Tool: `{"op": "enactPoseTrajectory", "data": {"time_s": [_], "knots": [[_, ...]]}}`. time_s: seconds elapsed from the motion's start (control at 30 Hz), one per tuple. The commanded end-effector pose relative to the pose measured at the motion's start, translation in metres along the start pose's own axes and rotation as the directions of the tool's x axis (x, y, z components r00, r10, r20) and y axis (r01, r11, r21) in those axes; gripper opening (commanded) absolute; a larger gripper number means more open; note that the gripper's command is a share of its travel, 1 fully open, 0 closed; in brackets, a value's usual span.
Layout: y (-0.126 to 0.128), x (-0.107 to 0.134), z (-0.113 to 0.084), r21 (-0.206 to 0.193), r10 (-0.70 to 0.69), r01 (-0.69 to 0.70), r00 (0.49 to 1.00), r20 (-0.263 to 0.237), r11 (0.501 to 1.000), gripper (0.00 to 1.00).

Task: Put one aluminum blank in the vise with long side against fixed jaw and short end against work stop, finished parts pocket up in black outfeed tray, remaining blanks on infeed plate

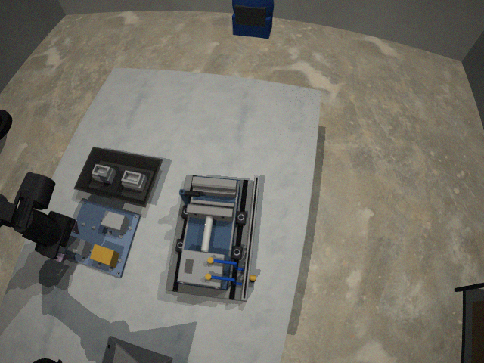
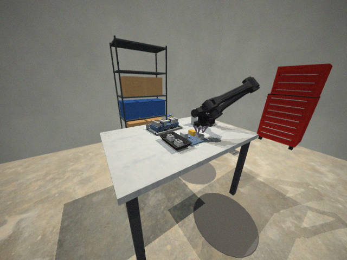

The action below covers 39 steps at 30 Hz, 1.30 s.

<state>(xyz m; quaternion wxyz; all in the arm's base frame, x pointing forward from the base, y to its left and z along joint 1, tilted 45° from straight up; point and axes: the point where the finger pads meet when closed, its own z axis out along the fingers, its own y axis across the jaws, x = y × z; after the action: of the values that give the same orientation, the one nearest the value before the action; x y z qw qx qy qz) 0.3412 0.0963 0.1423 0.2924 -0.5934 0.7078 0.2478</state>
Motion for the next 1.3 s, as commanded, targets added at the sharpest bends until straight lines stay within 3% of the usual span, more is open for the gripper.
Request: {"op": "enactPoseTrajectory", "data": {"time_s": [0.0,1.27], "knots": [[-0.003,-0.0018,0.0003,0.003,-0.006,0.006,1.0,-0.003,1.0,0.64],[-0.0085,-0.0039,-0.0012,0.008,-0.011,0.011,1.0,-0.002,1.0,0.64]]}}
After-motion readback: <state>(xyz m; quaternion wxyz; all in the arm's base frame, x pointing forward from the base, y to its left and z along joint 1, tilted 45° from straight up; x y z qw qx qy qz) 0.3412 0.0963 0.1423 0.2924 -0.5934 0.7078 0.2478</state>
